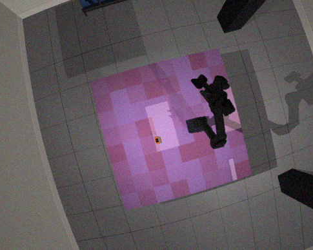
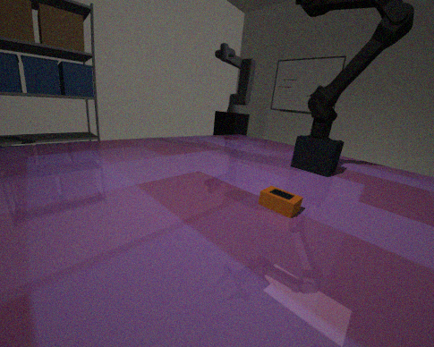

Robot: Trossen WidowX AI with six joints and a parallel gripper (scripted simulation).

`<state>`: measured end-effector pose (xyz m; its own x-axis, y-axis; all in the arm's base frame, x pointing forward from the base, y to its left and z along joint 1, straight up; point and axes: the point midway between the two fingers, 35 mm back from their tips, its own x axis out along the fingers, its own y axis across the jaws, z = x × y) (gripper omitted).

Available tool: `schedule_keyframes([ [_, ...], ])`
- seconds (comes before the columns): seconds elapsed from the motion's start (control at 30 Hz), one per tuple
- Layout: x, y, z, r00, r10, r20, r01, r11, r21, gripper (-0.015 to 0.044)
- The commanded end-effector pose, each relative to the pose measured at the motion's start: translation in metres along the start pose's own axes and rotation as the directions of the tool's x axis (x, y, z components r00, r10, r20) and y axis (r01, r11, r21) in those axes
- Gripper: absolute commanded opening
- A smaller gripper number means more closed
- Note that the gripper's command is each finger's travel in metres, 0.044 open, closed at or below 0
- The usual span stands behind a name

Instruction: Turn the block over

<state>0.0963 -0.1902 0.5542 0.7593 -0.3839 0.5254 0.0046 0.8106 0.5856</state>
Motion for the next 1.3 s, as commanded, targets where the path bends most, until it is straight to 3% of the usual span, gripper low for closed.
schedule_keyframes([
  [0.0, 0.001, -0.001, 0.000, 1.000, -0.001, 0.000, 0.001, 1.000, 0.004, 0.0426],
  [0.37, 0.058, -0.096, -0.036, 0.991, -0.117, -0.071, 0.130, 0.965, 0.229, 0.0440],
  [0.73, 0.111, -0.170, -0.162, 0.899, -0.262, -0.350, 0.359, 0.899, 0.249, 0.0440],
  [1.0, 0.112, -0.198, -0.290, 0.702, -0.359, -0.615, 0.517, 0.850, 0.095, 0.0440],
  [1.27, 0.069, -0.197, -0.424, 0.360, -0.418, -0.834, 0.517, 0.834, -0.195, 0.0440],
])
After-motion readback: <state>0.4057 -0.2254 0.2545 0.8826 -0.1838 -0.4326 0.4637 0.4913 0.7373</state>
